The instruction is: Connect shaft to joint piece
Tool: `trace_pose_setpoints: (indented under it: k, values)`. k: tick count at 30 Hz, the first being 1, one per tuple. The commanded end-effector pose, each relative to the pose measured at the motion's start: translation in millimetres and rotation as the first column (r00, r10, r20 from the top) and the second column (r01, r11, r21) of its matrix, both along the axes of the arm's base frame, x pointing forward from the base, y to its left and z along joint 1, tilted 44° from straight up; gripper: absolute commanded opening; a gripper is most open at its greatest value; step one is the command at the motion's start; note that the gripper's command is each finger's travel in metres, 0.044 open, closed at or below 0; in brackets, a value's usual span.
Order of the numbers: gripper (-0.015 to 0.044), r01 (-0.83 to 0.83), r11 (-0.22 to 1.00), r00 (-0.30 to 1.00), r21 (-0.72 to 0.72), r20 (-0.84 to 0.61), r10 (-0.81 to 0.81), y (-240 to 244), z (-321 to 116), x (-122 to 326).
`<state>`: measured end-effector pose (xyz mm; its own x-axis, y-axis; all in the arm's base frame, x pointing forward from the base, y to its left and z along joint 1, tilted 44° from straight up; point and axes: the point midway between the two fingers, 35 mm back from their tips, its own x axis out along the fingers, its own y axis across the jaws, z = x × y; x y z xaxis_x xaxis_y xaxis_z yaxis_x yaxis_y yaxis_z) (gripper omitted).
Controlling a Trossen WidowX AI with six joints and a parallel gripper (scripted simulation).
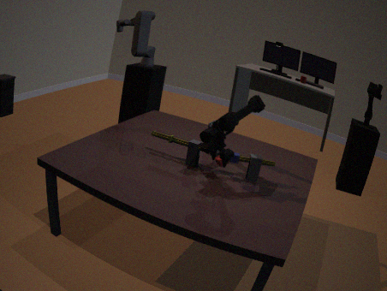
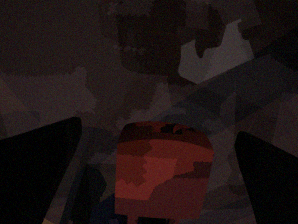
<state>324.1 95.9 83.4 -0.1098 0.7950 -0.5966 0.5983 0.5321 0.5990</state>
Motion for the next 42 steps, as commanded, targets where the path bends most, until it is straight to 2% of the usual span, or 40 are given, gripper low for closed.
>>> trace_pose_setpoints:
  k: [1,20,30,42]
  values:
    - [0.044,0.005,1.0,1.0,0.004,-0.009,-0.005,3,-2,-3]
    - [0.044,0.005,1.0,1.0,0.006,-0.009,-0.005,25,-18,-7]
    - [0.0182,0.005,1.0,1.0,0.006,-0.009,-0.005,25,-18,-7]
    - [0.0182,0.005,1.0,1.0,0.006,-0.009,-0.005,25,-18,-7]
